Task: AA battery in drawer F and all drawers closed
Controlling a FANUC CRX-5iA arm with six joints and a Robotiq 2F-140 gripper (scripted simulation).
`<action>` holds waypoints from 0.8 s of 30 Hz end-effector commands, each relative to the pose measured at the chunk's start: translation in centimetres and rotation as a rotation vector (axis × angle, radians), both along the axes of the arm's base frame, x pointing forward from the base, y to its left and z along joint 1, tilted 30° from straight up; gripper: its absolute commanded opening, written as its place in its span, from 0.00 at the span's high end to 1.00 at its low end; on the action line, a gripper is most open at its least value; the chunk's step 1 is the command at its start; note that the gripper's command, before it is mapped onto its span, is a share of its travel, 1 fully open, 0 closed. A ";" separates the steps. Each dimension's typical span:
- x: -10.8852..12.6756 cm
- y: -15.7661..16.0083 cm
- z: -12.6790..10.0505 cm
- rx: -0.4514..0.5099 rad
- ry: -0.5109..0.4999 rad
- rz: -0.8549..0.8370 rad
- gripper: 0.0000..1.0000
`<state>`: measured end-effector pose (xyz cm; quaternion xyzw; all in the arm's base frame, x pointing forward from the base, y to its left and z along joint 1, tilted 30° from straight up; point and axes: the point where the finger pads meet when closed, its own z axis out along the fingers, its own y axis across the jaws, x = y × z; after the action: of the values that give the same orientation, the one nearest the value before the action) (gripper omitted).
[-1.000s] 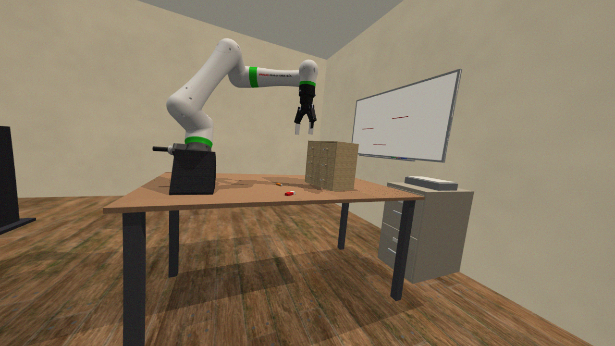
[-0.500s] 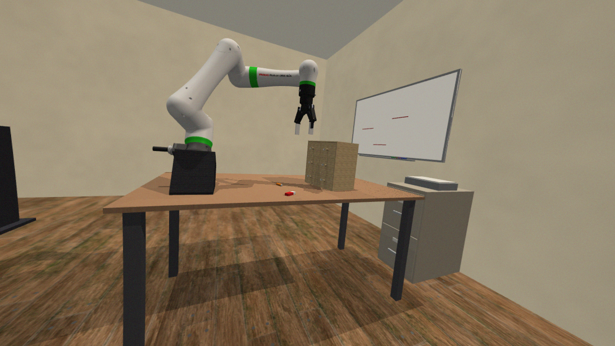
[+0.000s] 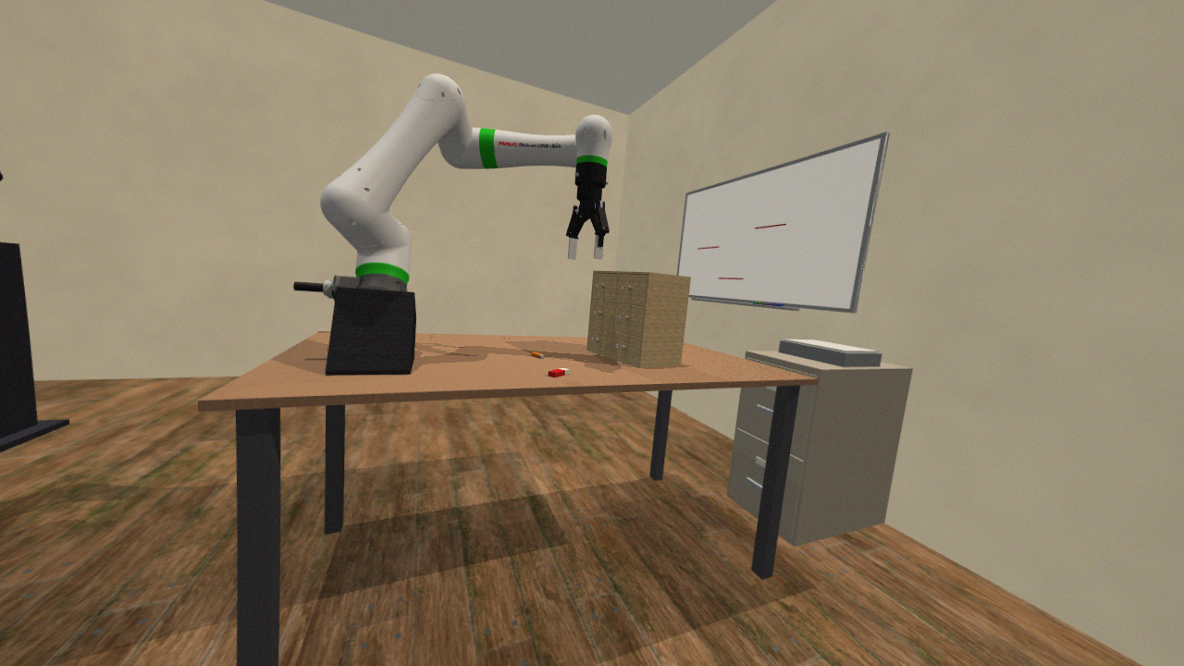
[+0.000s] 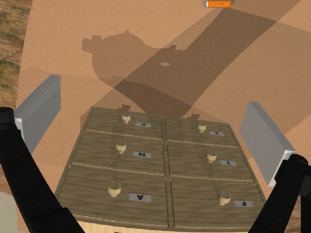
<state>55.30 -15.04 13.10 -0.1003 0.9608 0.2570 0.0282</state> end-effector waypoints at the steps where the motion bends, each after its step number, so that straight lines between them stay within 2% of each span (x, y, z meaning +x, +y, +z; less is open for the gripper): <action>1: -0.1 0.3 0.2 0.000 0.000 0.000 0.00; 7: -0.4 1.8 1.1 0.000 0.000 0.000 0.00; 19: -2.5 10.5 6.1 0.000 0.000 0.000 0.00; 24: -2.9 12.0 7.0 0.000 0.000 0.000 0.00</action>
<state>52.61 -4.05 19.40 -0.1008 0.9606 0.2576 0.0280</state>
